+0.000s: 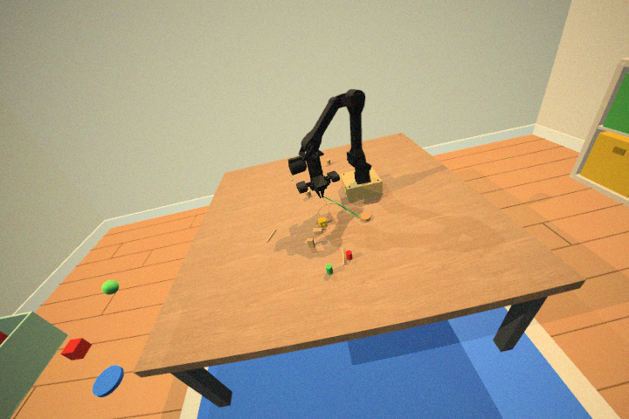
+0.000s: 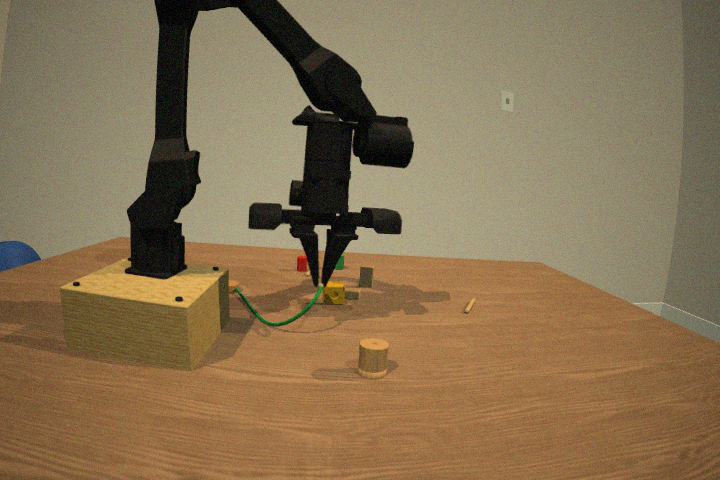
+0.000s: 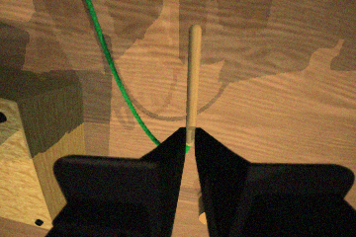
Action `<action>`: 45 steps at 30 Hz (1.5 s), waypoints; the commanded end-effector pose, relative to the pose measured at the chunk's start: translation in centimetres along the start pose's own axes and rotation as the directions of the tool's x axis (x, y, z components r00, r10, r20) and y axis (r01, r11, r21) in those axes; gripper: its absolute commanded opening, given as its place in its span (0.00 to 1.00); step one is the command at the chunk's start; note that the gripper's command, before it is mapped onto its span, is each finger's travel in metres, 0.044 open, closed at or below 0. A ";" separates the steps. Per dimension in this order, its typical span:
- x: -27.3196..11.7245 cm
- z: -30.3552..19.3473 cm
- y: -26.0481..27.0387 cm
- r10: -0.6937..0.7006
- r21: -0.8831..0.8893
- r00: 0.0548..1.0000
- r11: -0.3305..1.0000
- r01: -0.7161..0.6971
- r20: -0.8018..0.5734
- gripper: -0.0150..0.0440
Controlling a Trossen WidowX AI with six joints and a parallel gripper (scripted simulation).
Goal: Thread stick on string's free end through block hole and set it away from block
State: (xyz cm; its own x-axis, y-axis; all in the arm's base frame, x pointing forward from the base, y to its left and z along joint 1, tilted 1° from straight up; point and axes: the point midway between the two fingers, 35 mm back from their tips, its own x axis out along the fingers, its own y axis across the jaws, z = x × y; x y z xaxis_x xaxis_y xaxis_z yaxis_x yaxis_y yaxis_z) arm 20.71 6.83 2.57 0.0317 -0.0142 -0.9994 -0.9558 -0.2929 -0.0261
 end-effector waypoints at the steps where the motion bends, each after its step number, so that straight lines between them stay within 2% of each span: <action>1: 0.0 -0.6 -0.1 -0.002 -0.002 1.000 1.000 0.002 -0.006 0.25; 45: 0.3 -5.1 -0.2 -0.002 -0.002 1.000 1.000 0.002 -0.013 0.25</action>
State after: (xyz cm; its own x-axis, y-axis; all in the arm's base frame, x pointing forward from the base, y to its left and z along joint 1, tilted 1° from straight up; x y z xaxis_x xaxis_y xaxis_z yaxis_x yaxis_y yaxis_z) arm 22.17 2.00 2.57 0.0372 -0.0198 -0.9991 -0.9557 -0.2927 -0.0298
